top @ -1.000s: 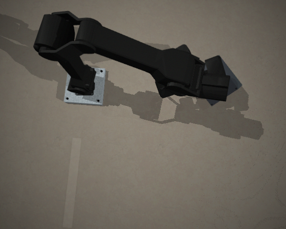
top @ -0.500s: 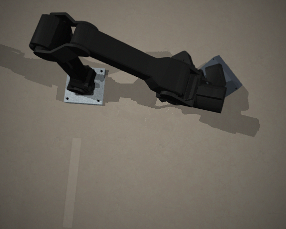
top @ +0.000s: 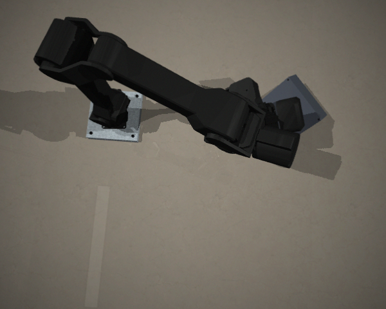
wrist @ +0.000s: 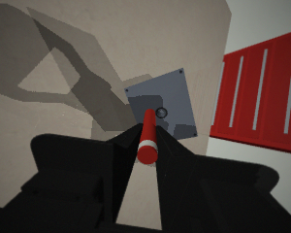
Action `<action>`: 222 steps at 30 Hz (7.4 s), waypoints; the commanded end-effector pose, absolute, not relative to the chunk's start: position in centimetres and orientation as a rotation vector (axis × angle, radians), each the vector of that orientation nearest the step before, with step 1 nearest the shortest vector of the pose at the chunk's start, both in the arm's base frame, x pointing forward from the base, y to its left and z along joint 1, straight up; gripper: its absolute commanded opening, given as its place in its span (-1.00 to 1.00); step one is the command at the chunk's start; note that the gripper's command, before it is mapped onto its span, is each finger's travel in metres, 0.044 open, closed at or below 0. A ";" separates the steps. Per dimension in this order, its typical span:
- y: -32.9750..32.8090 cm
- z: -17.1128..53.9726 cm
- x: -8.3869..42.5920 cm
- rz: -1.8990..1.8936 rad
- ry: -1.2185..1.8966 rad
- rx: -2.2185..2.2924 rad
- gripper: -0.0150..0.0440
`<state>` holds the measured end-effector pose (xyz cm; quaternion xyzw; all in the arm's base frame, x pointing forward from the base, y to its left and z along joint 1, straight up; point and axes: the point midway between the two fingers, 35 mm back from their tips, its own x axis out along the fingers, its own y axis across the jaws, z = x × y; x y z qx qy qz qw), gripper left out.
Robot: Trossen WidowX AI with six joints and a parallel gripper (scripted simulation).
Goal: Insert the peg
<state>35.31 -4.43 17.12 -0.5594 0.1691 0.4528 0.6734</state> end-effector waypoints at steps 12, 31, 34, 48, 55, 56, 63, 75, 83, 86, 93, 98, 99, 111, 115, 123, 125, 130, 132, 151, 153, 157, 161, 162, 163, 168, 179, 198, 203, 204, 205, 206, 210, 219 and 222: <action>-5.7 17.6 35.3 0.952 0.350 -1.232 -0.49; -5.1 15.7 37.5 0.911 0.333 -1.217 -0.49; -4.9 15.4 37.8 0.905 0.329 -1.214 -0.49; -4.7 14.7 38.3 0.895 0.315 -1.221 -0.49; -4.4 14.5 38.7 0.895 0.315 -1.221 -0.49; -4.4 14.4 38.8 0.895 0.315 -1.220 -0.49; -3.9 13.9 39.4 0.894 0.315 -1.219 -0.49; -3.6 13.3 39.8 0.893 0.312 -1.221 -0.49; -3.6 13.7 39.7 0.890 0.304 -1.227 -0.49; -3.7 13.7 39.7 0.890 0.304 -1.227 -0.49; -3.7 13.5 39.6 0.890 0.305 -1.227 -0.49; -3.7 13.3 39.7 0.890 0.304 -1.227 -0.49; -3.7 13.3 39.8 0.890 0.304 -1.227 -0.49; -3.6 13.0 39.9 0.890 0.304 -1.227 -0.49; -3.6 13.0 40.0 0.890 0.304 -1.227 -0.49; -3.5 12.9 40.1 0.890 0.304 -1.227 -0.49; -3.5 12.8 40.1 0.890 0.304 -1.227 -0.49; -3.5 12.8 40.1 0.890 0.304 -1.227 -0.49; -3.5 12.8 40.2 0.890 0.304 -1.227 -0.49; -3.3 12.5 40.4 0.889 0.304 -1.227 -0.49; -3.3 12.5 40.4 0.889 0.304 -1.227 -0.49; -3.2 12.4 40.6 0.889 0.304 -1.227 -0.49; -3.1 12.4 40.7 0.889 0.304 -1.227 -0.49; -3.1 12.3 40.8 0.889 0.304 -1.227 -0.49; -3.1 12.3 40.8 0.889 0.304 -1.227 -0.49; -2.9 12.2 41.0 0.889 0.303 -1.227 -0.49; -2.6 11.9 41.3 0.889 0.303 -1.227 -0.49; -2.2 11.3 41.9 0.889 0.302 -1.226 -0.49; -2.2 11.2 41.9 0.889 0.302 -1.226 -0.49; -2.2 11.2 41.9 0.889 0.302 -1.226 -0.49; -2.2 11.4 41.8 0.887 0.302 -1.230 -0.49; -2.2 11.4 41.8 0.887 0.302 -1.230 -0.49; -2.2 11.4 41.8 0.887 0.302 -1.230 -0.49; -2.2 11.4 41.8 0.887 0.302 -1.230 0.13; -2.2 11.4 41.8 0.887 0.302 -1.230 0.40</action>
